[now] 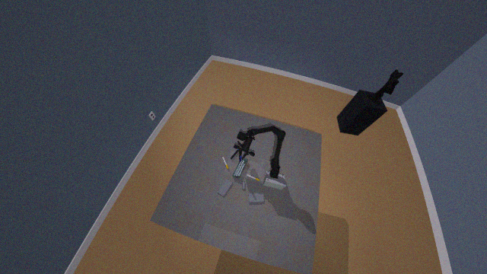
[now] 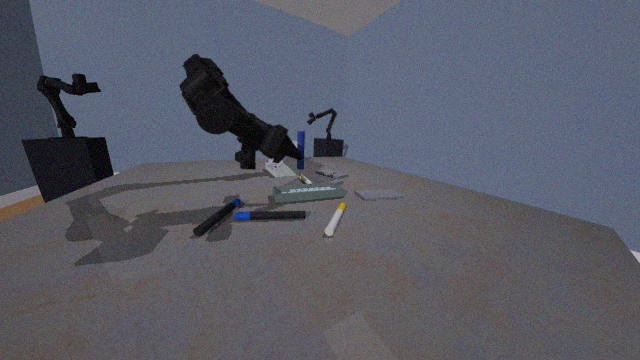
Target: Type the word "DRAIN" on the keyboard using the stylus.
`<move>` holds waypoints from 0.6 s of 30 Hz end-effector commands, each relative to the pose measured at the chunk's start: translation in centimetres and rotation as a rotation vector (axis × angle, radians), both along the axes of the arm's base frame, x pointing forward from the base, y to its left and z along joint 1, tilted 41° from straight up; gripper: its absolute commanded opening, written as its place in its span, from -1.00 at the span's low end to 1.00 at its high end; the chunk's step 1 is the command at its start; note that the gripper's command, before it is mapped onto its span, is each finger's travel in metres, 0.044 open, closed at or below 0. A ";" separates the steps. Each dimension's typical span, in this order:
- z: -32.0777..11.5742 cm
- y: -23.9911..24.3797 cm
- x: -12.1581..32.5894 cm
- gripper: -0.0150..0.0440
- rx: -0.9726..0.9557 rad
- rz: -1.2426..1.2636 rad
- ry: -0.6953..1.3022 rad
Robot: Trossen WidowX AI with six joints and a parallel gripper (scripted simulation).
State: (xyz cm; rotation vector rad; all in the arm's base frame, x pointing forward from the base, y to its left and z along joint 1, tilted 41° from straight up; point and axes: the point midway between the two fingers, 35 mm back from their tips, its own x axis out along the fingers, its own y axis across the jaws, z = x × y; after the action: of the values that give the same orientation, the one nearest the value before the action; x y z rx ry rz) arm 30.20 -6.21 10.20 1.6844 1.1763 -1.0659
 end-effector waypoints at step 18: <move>-2.2 -1.1 -0.1 -0.49 0.004 -0.009 0.017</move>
State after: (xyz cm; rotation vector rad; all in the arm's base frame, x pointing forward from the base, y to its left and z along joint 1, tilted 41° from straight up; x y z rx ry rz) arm 30.22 -7.28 8.38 1.6916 1.1730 -1.0803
